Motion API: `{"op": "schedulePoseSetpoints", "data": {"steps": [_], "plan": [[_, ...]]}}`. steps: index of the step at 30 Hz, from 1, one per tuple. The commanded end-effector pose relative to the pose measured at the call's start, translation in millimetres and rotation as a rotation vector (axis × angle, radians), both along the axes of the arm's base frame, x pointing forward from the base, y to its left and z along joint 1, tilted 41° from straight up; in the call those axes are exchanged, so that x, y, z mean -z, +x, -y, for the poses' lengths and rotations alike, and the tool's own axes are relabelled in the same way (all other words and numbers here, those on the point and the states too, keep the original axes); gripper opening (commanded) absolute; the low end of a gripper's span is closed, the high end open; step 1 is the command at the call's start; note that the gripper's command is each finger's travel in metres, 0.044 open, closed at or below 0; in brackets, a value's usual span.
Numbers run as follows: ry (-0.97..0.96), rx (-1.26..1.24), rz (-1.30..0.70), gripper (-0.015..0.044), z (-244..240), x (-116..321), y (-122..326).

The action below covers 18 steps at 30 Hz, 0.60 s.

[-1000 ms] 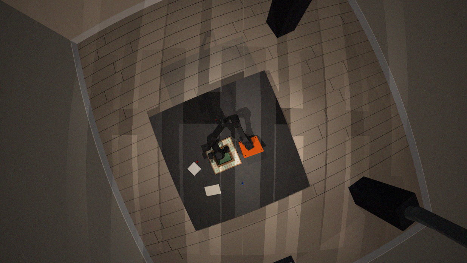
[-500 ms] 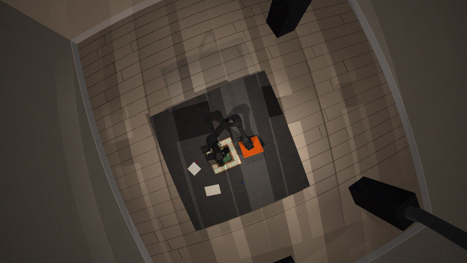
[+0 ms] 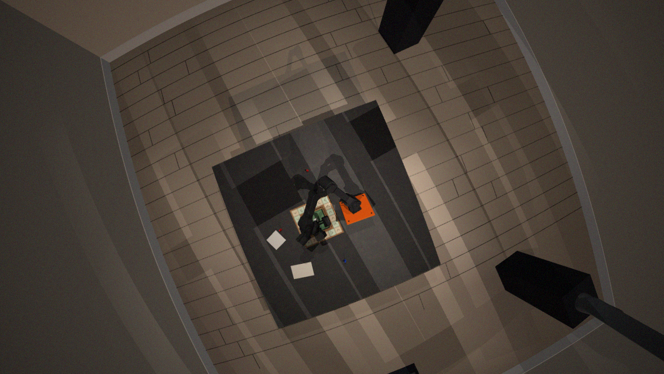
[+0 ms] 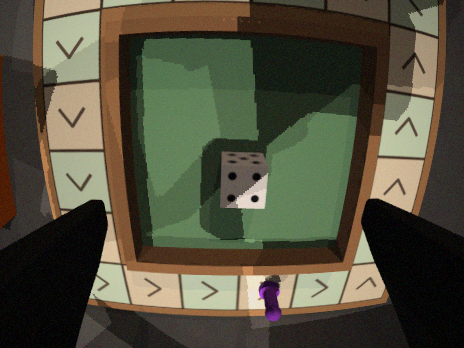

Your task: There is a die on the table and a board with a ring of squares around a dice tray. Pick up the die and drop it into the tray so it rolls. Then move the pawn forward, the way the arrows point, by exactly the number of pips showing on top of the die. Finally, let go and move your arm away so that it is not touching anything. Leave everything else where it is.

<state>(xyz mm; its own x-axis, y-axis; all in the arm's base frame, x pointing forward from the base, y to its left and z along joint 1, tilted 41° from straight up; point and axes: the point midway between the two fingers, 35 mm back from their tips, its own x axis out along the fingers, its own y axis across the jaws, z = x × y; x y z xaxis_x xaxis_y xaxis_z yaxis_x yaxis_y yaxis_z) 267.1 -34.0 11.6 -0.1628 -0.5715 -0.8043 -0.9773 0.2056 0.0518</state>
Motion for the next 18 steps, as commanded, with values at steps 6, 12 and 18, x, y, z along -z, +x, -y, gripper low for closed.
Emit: {"op": "schedulePoseSetpoints", "data": {"steps": [6, 12, 18], "plan": [[-0.069, 0.339, 0.258, 0.0309, 24, -12, 7], [-0.207, 0.912, 0.708, 0.0200, 65, -31, 13], [-0.339, 1.457, 1.160, 0.0200, 106, -53, 11]]}}
